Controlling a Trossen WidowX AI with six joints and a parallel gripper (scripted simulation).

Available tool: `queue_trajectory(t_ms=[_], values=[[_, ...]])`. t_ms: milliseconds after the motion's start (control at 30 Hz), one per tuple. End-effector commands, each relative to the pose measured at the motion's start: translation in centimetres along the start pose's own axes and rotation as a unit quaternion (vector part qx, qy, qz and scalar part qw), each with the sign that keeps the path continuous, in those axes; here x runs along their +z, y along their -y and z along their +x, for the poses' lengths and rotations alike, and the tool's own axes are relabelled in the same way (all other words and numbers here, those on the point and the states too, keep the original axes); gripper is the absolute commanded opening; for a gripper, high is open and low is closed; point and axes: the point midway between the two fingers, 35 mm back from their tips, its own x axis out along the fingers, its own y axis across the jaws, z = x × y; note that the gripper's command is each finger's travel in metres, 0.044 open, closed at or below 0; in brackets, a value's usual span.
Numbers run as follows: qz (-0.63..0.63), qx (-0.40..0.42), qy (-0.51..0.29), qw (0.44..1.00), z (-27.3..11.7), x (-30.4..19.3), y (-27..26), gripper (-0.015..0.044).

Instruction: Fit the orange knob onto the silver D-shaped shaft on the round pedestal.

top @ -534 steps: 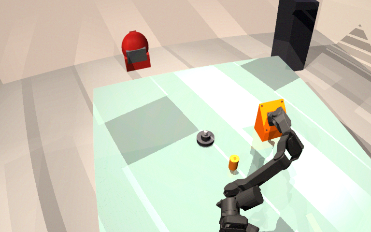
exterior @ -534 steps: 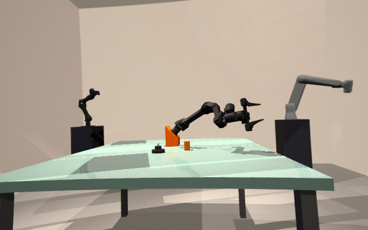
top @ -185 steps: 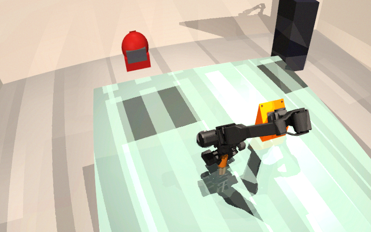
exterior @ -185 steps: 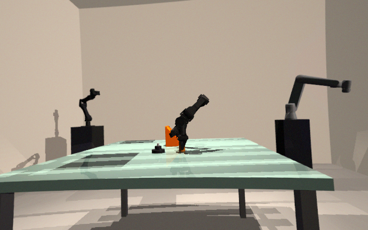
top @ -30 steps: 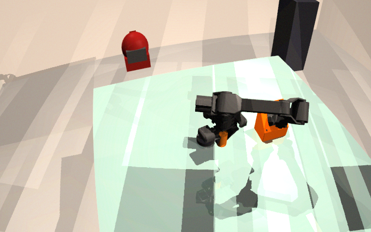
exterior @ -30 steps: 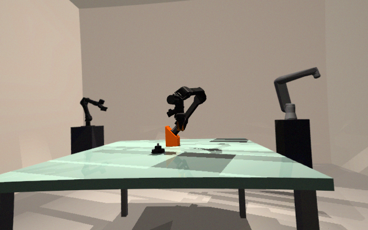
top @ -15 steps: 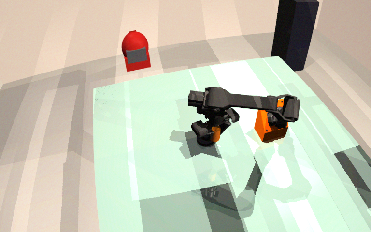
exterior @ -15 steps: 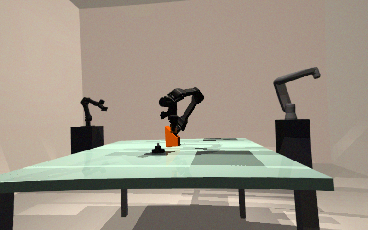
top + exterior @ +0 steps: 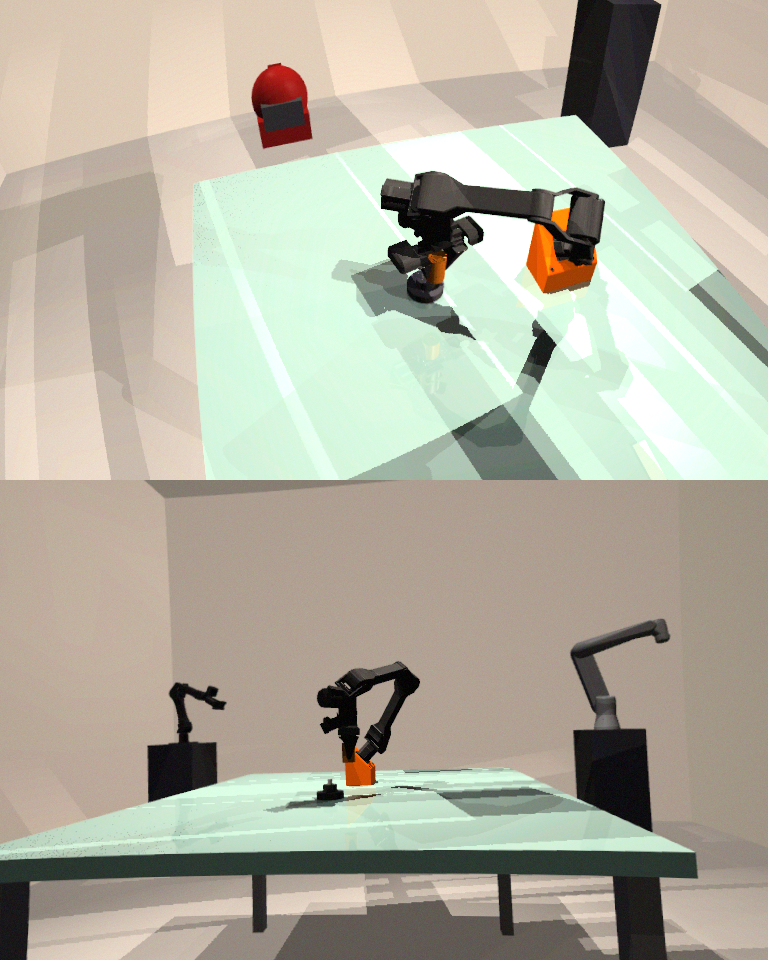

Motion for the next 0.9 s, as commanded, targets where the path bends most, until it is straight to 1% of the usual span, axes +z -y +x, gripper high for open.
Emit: queue_trajectory(t_ms=[0, 467, 633, 867], values=[[0.003, -0.002, -0.001, 1.0, 0.5, 1.5, 0.4, 0.0], [0.006, -0.002, -0.002, 1.0, 2.3, 5.6, 1.5, 0.0], [0.009, -0.002, -0.002, 1.0, 2.5, 6.0, 1.6, 0.0], [0.081, -0.002, -0.002, 0.997, 2.5, 6.0, 1.6, 0.0]])
